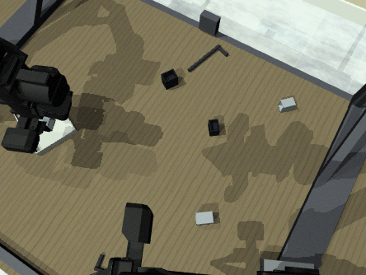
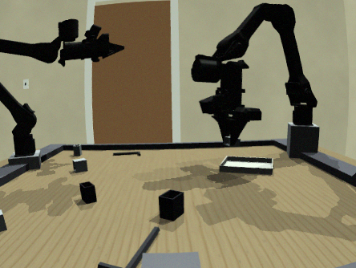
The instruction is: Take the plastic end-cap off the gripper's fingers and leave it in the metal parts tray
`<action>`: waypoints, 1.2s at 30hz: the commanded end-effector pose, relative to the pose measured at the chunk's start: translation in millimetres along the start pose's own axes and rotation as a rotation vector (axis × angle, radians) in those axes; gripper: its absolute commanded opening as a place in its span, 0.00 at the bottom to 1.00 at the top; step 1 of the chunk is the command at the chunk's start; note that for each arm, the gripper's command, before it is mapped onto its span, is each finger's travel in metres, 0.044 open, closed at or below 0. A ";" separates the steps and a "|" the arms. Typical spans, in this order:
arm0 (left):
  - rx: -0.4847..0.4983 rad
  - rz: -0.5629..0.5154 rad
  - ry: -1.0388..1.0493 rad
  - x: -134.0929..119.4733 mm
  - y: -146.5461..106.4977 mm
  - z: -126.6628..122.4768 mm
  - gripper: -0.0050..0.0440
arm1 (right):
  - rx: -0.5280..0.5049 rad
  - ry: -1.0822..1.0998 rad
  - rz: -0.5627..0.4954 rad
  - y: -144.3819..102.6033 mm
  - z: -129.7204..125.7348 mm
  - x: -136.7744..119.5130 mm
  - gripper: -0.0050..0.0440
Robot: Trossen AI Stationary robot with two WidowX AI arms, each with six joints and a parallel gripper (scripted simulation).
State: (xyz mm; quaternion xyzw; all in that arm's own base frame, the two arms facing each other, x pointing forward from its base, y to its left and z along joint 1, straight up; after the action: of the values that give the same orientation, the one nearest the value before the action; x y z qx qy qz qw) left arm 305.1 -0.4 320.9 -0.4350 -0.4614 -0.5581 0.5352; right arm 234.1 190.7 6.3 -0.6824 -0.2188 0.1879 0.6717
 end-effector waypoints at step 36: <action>0.001 -0.013 0.003 5.5 -0.8 0.9 0.10 | -0.011 -0.399 0.113 28.8 25.1 -37.6 0.10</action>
State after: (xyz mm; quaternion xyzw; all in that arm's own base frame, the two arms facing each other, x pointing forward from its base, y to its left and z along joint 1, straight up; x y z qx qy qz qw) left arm 305.1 -0.4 320.9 -0.4350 -0.4614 -0.5581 0.5352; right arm 187.7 189.1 -26.5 -0.6469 -0.3023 0.3600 0.6004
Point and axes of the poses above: on each arm, the point midway between the two fingers, 35 mm back from their tips, its own y axis out along the fingers, its own z axis across the jaws, x = y × z, the point moved 1 cm from there along -y, back along the fingers, and after that the axes turned 11 degrees about y, right-handed, at the moved point
